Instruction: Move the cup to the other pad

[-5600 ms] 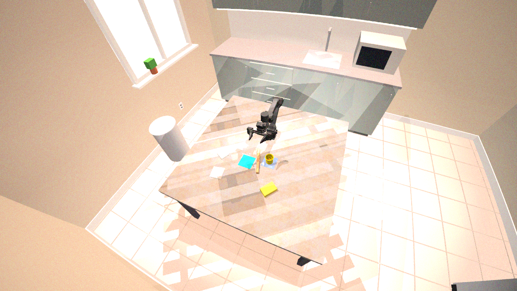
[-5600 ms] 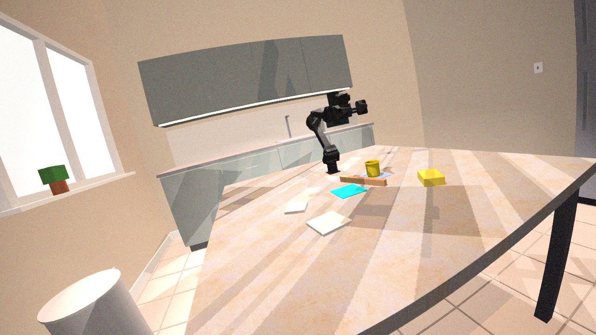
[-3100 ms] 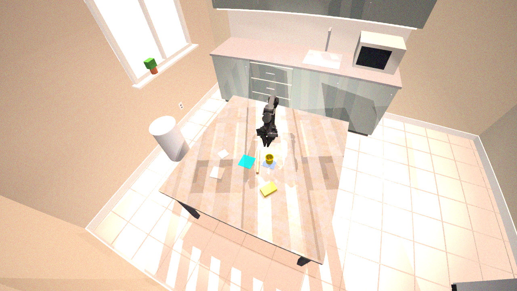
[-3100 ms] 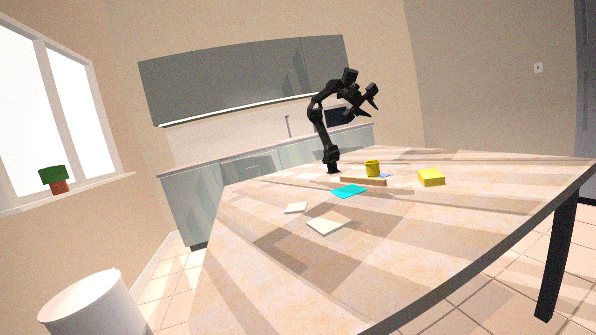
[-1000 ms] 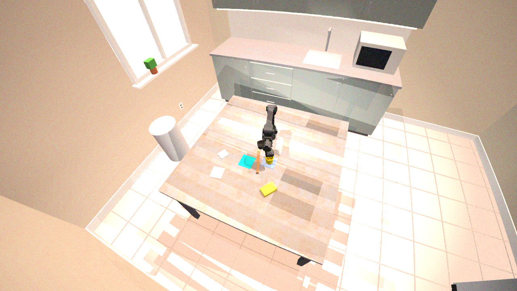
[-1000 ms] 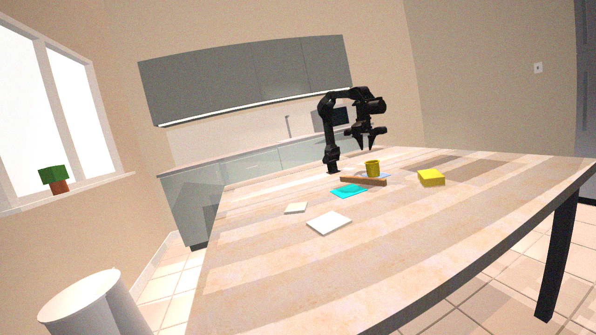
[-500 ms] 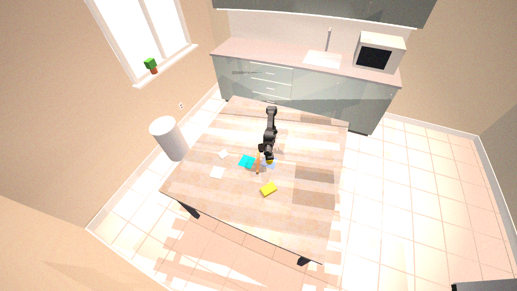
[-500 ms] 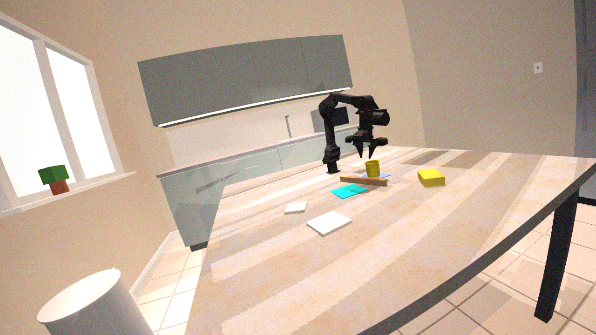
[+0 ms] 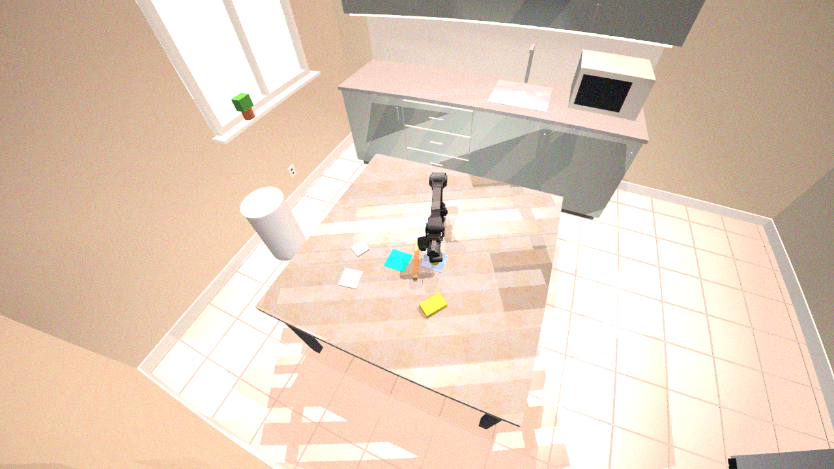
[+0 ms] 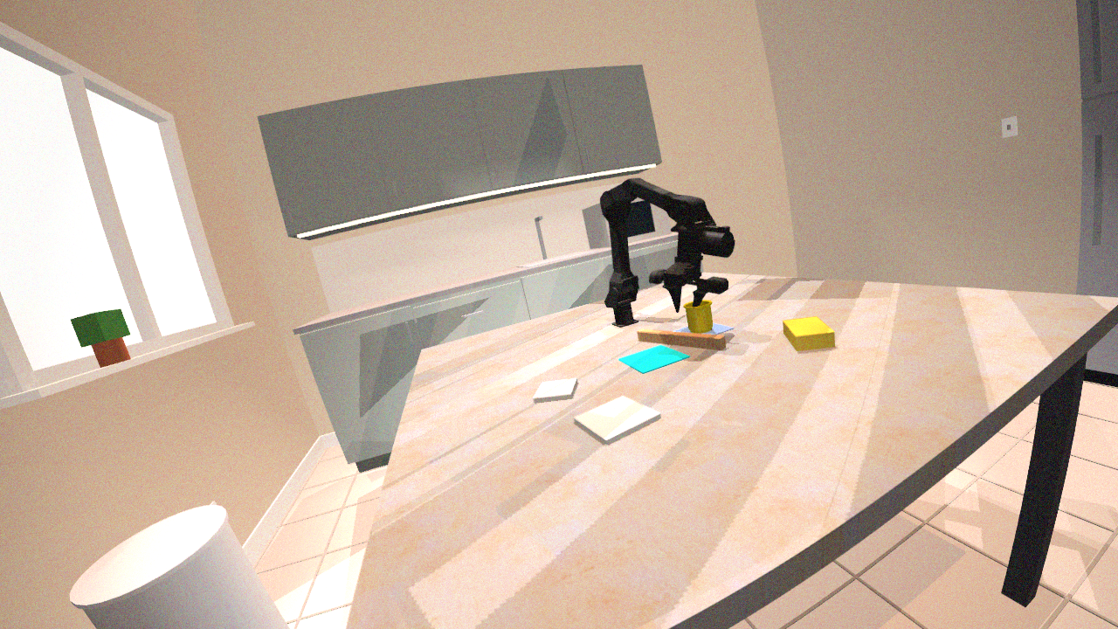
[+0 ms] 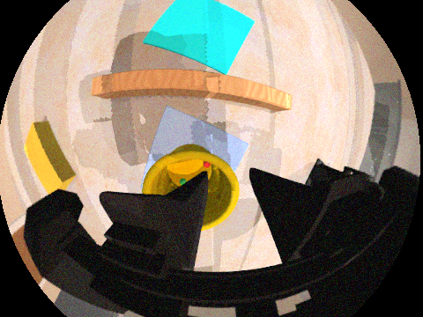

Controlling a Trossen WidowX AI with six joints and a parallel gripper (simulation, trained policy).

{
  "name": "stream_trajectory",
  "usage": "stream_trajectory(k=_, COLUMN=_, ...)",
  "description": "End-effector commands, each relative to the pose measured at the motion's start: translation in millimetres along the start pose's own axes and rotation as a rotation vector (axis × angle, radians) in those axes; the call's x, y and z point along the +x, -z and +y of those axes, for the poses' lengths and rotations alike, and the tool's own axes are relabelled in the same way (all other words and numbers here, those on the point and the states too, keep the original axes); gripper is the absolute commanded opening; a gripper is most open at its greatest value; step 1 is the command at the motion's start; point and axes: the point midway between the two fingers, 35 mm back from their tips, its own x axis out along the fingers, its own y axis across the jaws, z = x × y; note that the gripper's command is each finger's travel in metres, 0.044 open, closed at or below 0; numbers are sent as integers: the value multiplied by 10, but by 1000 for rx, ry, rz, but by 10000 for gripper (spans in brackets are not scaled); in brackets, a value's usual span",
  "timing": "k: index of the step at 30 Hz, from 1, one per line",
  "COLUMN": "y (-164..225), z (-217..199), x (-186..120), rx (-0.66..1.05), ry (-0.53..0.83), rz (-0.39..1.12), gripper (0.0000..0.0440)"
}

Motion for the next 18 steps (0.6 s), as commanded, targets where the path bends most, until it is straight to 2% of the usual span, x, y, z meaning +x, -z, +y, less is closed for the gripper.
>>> stream_trajectory(k=1, y=10, z=5, x=153, rx=-27, ry=16, rz=-2, gripper=191)
stream_trajectory(k=4, y=20, z=14, x=241, rx=-50, ry=16, rz=-1, gripper=183)
stream_trajectory(k=9, y=-6, z=34, x=292, rx=-82, ry=-1, rz=-12, gripper=68)
stream_trajectory(k=12, y=-25, z=36, x=284, rx=-97, ry=-10, rz=-19, gripper=14)
stream_trajectory(k=18, y=-64, z=49, x=187, rx=-96, ry=-42, rz=-27, gripper=17)
